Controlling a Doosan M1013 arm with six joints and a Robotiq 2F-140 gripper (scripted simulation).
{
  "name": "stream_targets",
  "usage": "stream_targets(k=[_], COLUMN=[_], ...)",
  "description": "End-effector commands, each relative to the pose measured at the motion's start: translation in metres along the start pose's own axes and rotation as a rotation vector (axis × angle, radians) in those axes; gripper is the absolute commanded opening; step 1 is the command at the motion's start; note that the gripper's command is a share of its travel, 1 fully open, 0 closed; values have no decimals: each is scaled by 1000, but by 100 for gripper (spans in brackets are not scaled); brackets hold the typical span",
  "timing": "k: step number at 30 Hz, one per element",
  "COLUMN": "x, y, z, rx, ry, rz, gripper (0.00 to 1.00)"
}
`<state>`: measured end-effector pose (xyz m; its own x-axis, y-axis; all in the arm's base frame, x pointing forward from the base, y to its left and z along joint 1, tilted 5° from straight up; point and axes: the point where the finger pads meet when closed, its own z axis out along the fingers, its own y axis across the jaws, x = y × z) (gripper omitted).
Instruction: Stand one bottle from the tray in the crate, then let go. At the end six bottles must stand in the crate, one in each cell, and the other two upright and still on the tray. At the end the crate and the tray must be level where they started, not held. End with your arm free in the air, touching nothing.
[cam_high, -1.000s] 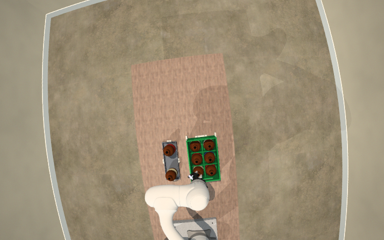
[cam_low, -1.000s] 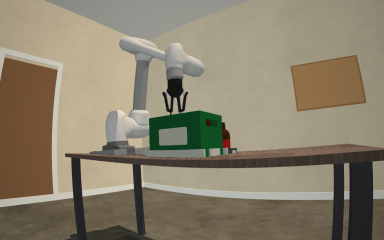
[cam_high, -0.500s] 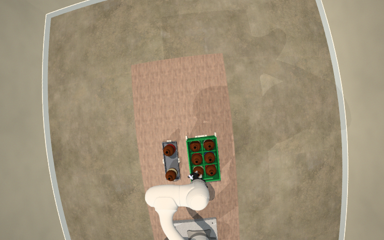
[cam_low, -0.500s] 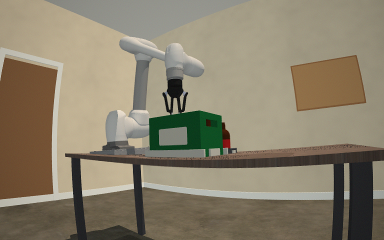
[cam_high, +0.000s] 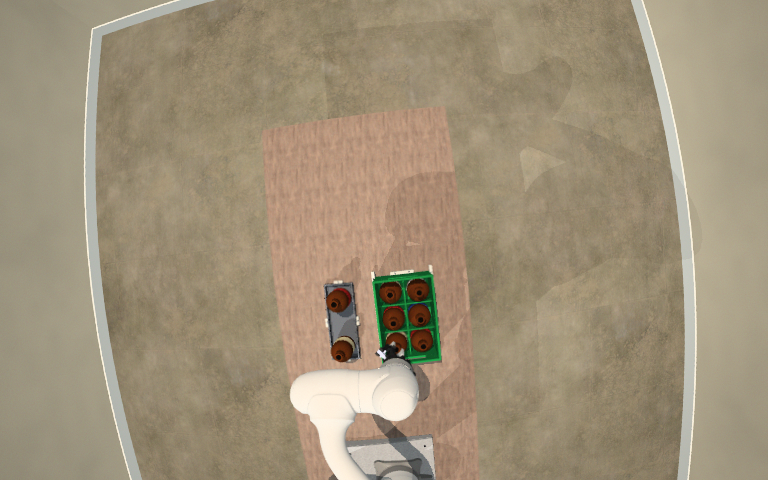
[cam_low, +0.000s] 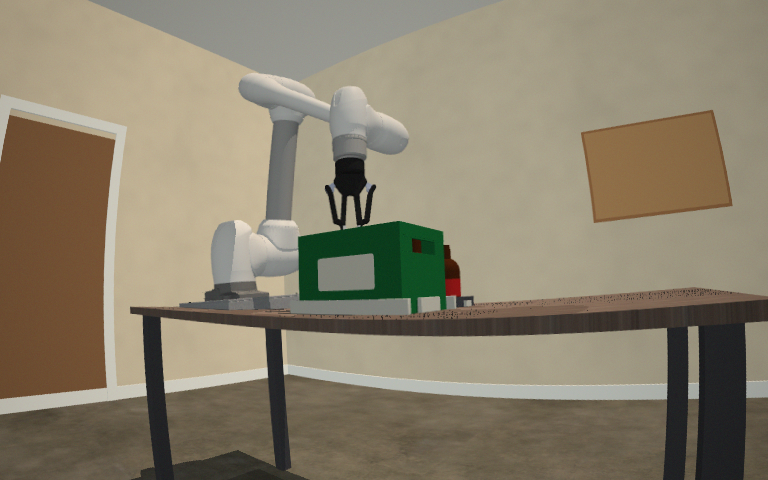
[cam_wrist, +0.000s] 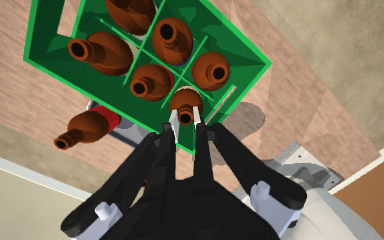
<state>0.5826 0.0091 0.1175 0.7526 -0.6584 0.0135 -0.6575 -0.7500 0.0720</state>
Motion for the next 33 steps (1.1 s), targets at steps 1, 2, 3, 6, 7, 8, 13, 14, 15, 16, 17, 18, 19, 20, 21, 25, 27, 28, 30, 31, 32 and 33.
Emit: stream_targets(k=[1, 2, 3, 6, 7, 8, 13, 14, 15, 16, 17, 18, 19, 20, 21, 25, 27, 28, 30, 31, 32, 33], x=[-1, -1, -1, -1, -1, -1, -1, -1, -1, -1, -1, -1, -1, -1, -1, -1, -1, -1, -1, -1, -1, -1], y=[4, 4, 4, 4, 4, 4, 4, 4, 4, 4, 4, 4, 4, 4, 4, 4, 4, 4, 4, 4, 4, 4], z=[7, 7, 7, 7, 7, 7, 7, 7, 7, 7, 7, 7, 7, 7, 7, 7, 7, 7, 7, 7, 7, 7], rx=[-10, -10, -10, -10, -10, -10, -10, -10, -10, -10, -10, -10, -10, -10, -10, -10, -10, -10, -10, -10, -10, -10], ry=[-3, -3, -3, -3, -3, -3, -3, -3, -3, -3, -3, -3, -3, -3, -3, -3, -3, -3, -3, -3, -3, -3], rz=[2, 2, 2, 2, 2, 2, 2, 2, 2, 2, 2, 2, 2, 2, 2, 2, 2, 2, 2, 2, 2, 2], gripper=[0, 0, 0, 0, 0, 0, 0, 0, 0, 0, 0, 0, 0, 0, 0, 38, 38, 38, 38, 38, 38, 38])
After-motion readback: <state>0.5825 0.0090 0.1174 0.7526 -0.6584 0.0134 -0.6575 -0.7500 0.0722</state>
